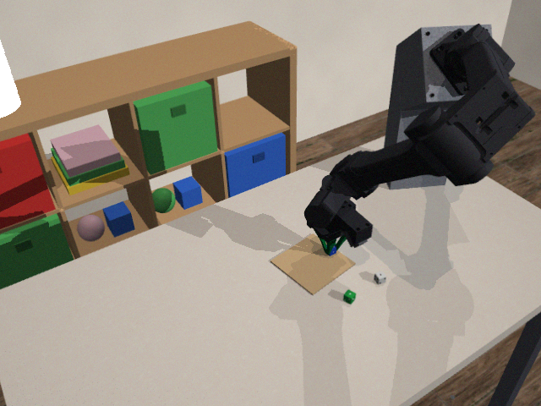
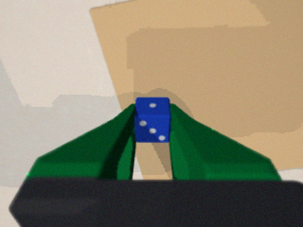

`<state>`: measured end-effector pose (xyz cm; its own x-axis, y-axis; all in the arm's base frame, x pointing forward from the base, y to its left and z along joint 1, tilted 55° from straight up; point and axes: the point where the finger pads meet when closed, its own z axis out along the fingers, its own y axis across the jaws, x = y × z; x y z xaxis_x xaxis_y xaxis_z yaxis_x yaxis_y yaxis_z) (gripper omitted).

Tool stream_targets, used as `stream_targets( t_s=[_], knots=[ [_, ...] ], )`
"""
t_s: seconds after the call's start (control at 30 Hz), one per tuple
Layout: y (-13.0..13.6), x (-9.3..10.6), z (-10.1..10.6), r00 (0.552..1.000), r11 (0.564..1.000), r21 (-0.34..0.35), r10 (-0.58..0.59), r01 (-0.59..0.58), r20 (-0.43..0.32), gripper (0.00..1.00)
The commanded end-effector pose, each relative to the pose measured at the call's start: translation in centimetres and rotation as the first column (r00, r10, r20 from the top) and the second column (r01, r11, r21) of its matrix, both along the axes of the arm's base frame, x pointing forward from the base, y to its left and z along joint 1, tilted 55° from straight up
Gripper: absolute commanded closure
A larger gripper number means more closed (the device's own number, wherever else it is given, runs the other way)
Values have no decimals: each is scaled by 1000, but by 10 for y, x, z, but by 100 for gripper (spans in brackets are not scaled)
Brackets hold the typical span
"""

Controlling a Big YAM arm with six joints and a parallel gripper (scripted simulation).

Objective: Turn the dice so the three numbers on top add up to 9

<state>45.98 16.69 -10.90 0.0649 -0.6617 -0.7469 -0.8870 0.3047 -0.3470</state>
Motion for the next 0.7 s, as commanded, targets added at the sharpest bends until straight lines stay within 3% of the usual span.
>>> stream_targets(
  t_s=[0.0,0.67],
  knots=[
    [4,-16,-7,1000,1000,0,7,-7,-27,85],
    [4,-19,-9,999,1000,0,6,-6,-34,85]
  ],
)
